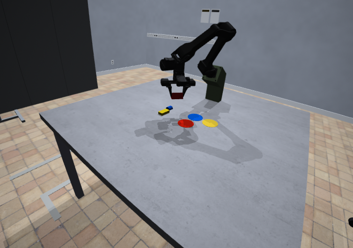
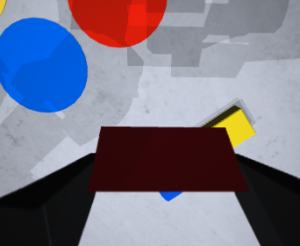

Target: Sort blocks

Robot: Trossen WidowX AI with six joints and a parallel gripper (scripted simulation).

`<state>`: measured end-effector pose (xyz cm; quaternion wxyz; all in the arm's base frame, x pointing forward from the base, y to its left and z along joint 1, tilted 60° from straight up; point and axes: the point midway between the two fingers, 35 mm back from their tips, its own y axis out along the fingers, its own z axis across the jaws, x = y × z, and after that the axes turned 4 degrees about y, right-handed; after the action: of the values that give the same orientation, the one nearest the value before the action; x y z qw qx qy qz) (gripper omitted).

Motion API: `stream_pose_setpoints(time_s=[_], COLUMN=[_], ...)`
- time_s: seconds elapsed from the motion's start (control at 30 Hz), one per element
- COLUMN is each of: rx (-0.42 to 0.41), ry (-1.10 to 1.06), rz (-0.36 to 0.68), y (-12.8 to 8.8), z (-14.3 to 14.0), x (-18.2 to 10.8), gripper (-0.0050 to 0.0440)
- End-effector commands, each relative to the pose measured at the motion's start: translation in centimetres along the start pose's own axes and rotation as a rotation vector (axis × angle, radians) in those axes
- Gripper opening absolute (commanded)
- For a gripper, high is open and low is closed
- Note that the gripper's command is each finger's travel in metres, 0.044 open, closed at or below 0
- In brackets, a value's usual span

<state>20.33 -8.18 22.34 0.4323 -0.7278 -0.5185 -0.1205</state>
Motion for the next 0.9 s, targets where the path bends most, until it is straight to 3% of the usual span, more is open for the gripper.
stream_pose_setpoints(time_s=[0.0,0.87], rx=[-0.028,0.028], ry=[-0.017,-0.007], rz=[-0.013,0.014], y=[-1.3,1.0], z=[-0.3,0.2], x=[0.6,1.9], gripper=[0.027,0.027])
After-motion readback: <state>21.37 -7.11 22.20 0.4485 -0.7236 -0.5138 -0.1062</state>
